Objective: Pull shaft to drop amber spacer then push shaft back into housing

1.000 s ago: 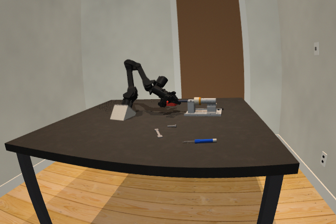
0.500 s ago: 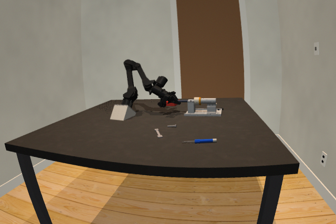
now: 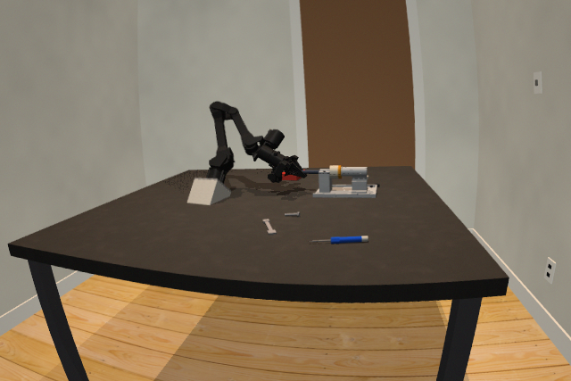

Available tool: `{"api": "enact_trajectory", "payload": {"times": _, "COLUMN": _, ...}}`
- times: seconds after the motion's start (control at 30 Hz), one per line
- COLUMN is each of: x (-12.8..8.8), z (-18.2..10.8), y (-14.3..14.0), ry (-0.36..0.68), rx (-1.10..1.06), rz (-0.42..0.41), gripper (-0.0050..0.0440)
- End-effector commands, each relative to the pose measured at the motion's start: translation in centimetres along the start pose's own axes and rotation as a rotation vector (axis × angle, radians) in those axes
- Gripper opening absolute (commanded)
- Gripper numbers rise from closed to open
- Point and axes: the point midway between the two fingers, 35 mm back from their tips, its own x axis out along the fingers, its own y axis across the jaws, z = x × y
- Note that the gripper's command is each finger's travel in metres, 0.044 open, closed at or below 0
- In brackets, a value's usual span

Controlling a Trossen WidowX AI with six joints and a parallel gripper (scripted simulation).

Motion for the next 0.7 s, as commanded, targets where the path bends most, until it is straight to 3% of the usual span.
{"api": "enact_trajectory", "payload": {"times": 0.0, "x": -0.08, "z": 0.04, "y": 0.05, "ry": 0.001, "rx": 0.005, "rz": 0.001, "gripper": 0.0000}}
{"api": "enact_trajectory", "payload": {"times": 0.67, "x": -0.27, "z": 0.15, "y": 0.05, "ry": 0.001, "rx": 0.005, "rz": 0.001, "gripper": 0.0000}}
